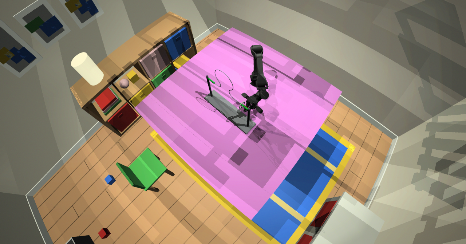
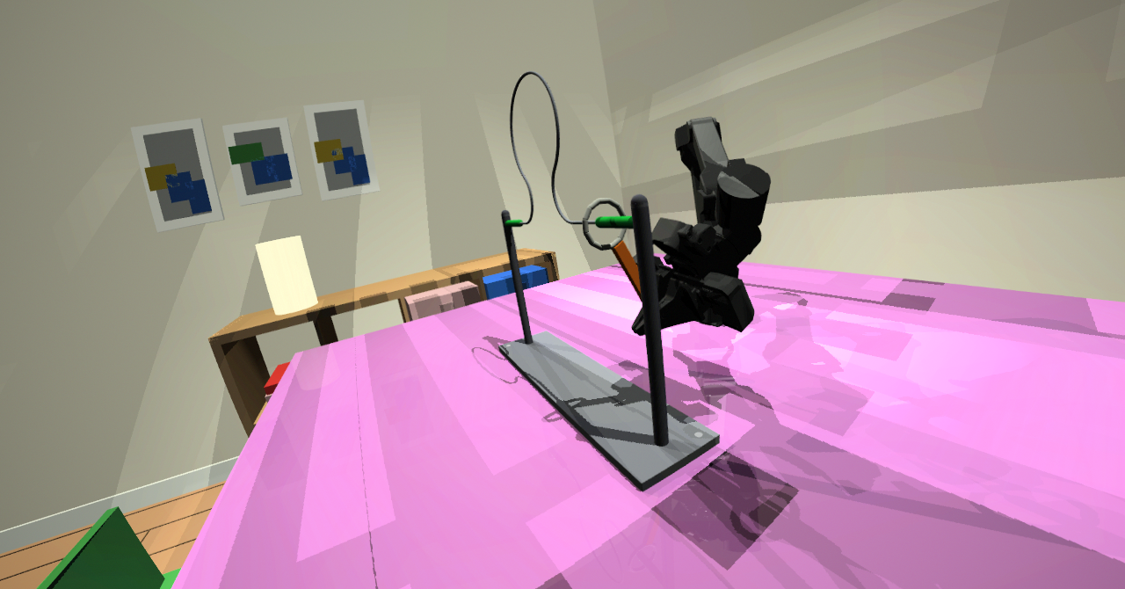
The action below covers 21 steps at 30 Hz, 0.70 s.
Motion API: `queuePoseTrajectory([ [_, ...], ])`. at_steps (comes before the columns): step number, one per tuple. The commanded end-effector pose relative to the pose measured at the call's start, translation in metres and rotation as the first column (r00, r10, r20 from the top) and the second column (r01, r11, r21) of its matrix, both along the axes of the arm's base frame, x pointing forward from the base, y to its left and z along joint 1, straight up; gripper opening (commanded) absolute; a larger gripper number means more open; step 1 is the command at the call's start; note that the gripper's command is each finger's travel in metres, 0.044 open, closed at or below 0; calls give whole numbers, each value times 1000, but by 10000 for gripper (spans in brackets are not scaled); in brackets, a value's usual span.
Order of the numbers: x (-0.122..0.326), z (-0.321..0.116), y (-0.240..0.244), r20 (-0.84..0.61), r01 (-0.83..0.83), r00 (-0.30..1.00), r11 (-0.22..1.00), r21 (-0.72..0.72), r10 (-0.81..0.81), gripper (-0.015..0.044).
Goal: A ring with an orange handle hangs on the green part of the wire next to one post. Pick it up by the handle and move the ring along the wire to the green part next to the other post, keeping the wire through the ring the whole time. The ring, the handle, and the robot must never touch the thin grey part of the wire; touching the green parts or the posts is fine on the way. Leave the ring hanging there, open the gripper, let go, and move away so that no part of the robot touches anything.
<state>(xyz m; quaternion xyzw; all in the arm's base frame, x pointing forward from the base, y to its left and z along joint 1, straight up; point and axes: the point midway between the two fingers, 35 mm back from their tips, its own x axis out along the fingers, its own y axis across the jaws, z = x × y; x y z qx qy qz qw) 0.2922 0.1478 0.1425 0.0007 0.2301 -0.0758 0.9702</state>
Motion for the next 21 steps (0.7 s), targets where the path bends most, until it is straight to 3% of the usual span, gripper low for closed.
queuePoseTrajectory([
  [1, 1, 1, 4, 5, 6, 1000, 1000, 3, -6, -150],
  [21, 1, -15, 6, 5, 6, 1000, 1000, 3, -6, -150],
])
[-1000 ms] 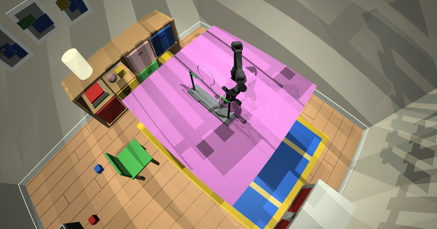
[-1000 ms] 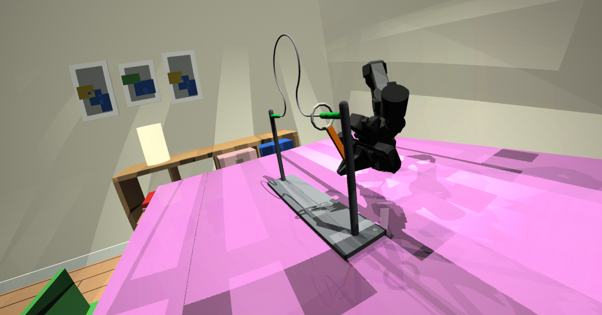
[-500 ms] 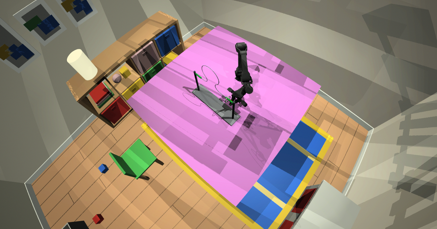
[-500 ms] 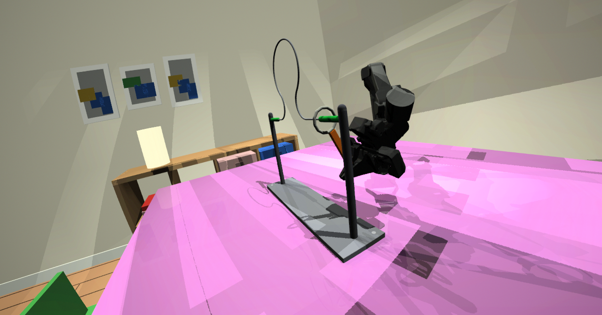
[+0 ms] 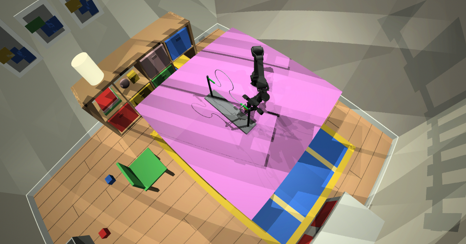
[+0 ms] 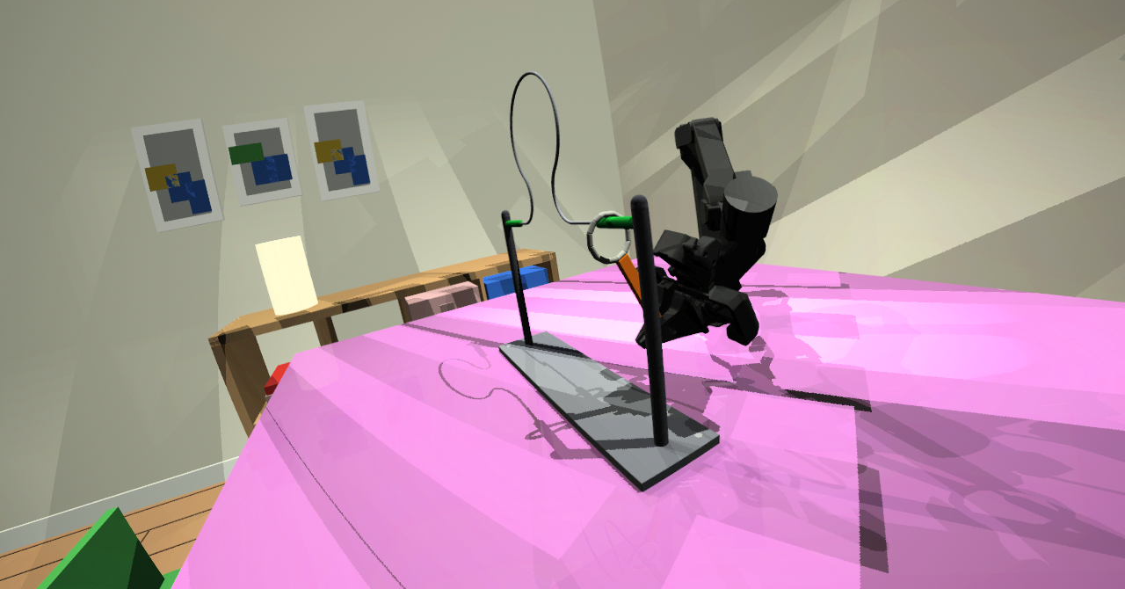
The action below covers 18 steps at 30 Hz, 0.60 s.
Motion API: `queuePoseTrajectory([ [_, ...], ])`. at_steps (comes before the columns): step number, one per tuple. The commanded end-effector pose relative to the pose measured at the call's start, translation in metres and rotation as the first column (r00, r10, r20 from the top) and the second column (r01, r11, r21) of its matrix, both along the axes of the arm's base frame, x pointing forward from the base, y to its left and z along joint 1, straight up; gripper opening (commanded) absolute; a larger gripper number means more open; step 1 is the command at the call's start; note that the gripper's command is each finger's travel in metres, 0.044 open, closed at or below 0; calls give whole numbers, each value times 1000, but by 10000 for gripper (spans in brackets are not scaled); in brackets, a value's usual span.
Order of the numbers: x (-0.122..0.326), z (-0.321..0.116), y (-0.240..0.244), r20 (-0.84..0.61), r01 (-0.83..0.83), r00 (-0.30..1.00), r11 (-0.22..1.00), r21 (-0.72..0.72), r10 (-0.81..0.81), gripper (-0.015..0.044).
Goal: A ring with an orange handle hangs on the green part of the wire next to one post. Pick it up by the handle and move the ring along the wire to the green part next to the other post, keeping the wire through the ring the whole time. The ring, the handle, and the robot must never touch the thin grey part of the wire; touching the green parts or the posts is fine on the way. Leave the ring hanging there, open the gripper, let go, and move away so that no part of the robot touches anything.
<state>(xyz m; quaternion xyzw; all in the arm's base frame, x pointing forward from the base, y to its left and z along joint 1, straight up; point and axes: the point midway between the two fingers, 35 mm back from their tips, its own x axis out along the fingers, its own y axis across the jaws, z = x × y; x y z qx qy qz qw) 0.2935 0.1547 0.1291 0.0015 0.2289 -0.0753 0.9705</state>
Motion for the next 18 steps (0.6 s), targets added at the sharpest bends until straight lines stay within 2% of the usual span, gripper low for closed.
queuePoseTrajectory([
  [1, 0, -2, -1, 2, 6, 1000, 1000, 2, -6, -150],
  [17, 0, -2, -1, 2, 6, 1000, 1000, 2, -6, -150],
  [18, 0, -1, 0, 1, 1, 1000, 1000, 0, -1, -124],
])
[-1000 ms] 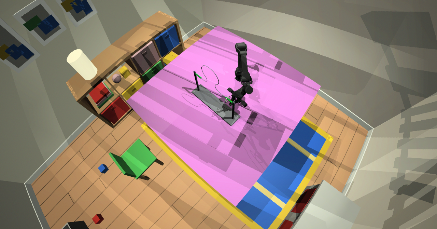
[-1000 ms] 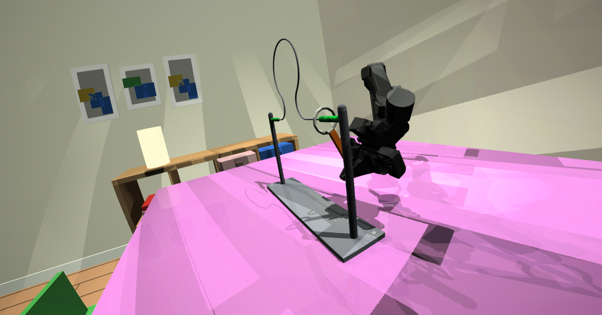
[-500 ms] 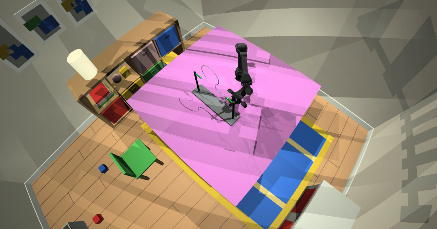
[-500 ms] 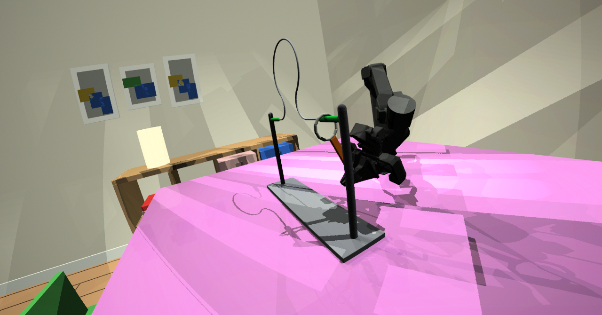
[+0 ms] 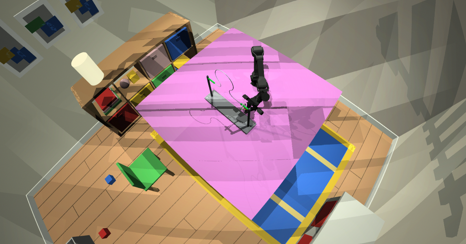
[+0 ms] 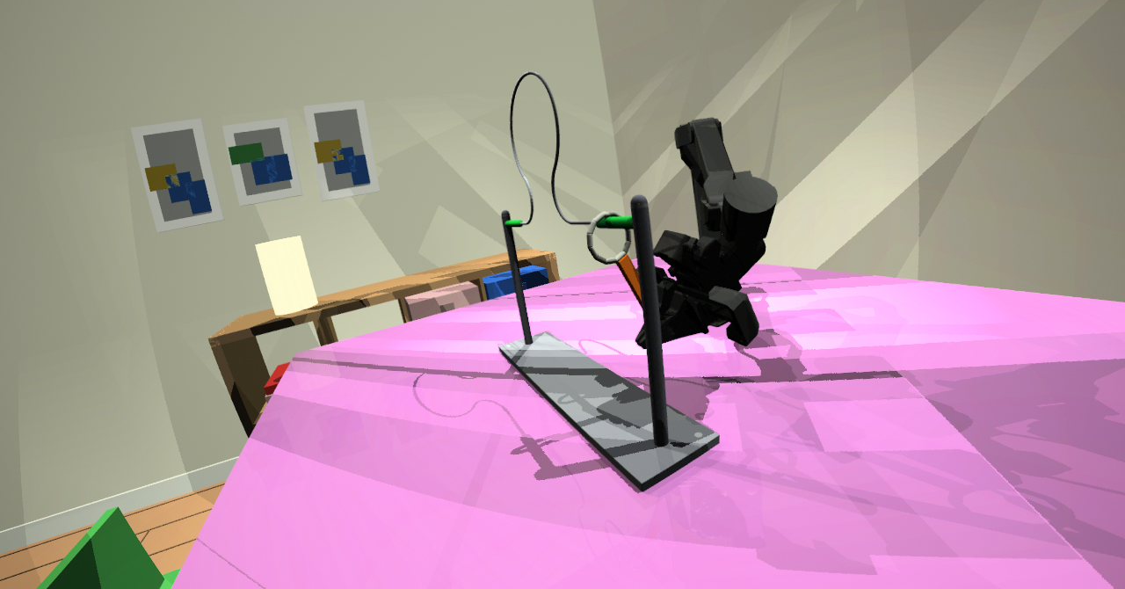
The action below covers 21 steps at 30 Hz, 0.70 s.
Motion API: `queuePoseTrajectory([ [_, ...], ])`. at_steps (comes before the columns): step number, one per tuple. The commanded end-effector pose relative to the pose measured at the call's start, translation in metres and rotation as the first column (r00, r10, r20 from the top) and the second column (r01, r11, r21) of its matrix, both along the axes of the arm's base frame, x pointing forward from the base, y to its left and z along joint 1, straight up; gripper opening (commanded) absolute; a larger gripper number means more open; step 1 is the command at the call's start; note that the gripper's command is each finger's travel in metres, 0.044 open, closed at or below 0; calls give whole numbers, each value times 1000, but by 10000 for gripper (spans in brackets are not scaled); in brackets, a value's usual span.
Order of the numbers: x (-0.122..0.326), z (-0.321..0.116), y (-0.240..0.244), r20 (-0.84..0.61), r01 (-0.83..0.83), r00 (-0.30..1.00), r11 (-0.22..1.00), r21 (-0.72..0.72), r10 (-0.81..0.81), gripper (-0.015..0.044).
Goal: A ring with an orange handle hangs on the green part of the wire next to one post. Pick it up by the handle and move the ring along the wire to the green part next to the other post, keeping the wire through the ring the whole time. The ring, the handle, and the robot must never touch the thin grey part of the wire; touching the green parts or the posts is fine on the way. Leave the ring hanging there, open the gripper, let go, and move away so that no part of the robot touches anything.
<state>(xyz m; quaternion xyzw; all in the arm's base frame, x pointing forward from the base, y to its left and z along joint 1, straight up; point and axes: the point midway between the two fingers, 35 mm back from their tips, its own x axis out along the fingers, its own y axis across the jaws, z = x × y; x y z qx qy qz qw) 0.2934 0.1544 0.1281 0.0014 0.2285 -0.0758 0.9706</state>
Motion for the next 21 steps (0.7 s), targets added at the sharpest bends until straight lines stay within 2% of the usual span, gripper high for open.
queuePoseTrajectory([
  [1, 0, 0, 0, 0, 0, 1000, 1000, 0, 0, -97],
  [11, -2, 1, 1, -1, 0, 1000, 1000, 0, 0, 160],
  [21, -33, 15, 7, -7, 6, 1000, 1000, 4, -6, 160],
])
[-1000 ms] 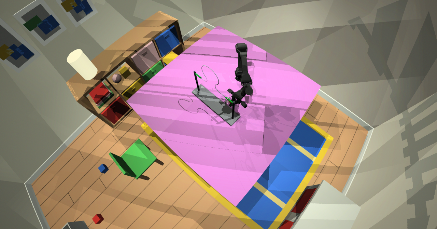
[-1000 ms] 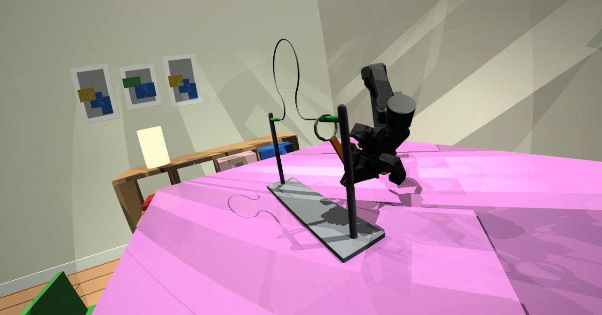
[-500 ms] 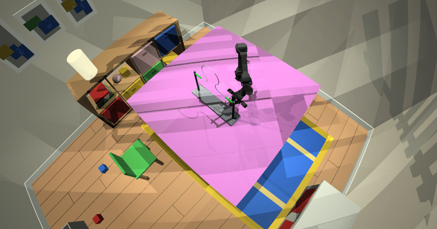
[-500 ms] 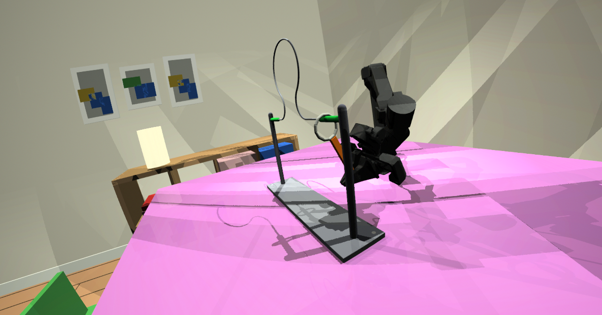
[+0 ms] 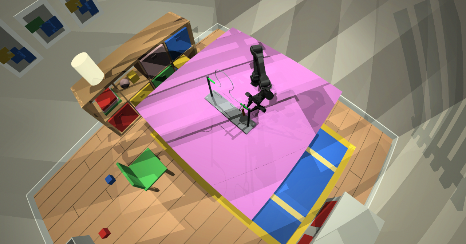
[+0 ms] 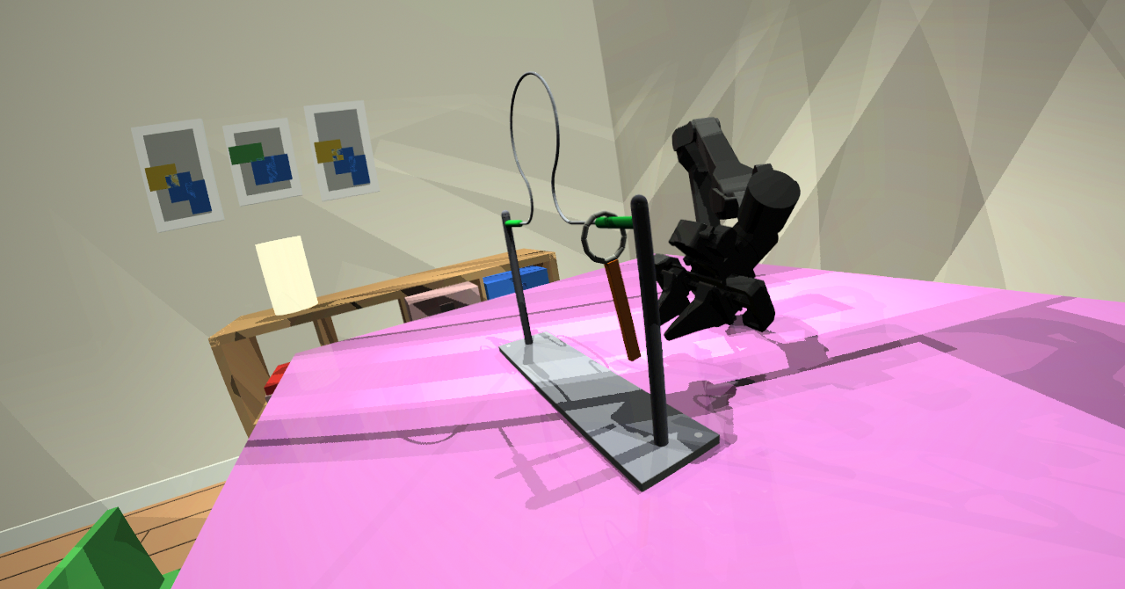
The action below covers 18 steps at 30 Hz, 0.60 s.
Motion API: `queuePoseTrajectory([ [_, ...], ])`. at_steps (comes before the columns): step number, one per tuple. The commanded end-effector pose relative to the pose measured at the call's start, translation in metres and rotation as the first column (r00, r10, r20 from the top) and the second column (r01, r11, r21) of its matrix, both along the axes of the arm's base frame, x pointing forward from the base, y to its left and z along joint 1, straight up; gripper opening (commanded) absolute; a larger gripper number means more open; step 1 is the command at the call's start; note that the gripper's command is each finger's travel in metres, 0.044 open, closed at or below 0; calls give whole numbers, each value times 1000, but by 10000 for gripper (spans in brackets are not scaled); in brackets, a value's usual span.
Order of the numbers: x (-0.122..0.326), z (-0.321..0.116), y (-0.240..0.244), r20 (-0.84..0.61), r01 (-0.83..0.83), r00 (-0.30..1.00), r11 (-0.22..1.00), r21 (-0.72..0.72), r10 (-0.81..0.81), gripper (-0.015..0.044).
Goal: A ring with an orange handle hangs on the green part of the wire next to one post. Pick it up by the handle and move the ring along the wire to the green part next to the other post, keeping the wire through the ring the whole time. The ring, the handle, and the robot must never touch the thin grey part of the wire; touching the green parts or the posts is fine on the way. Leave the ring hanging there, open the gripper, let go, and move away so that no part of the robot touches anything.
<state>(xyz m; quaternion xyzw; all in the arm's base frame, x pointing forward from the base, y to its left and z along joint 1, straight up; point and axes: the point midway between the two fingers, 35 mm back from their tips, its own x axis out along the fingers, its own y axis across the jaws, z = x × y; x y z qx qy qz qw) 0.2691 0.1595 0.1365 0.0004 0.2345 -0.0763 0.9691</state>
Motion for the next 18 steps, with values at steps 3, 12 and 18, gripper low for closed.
queuePoseTrajectory([
  [3, -18, 11, 2, 9, 5, 1000, 1000, 5, -5, 160],
  [12, -20, 12, 2, 10, 5, 1000, 1000, 5, -5, 160],
  [18, -20, 12, 2, 10, 5, 1000, 1000, 5, -5, 160],
])
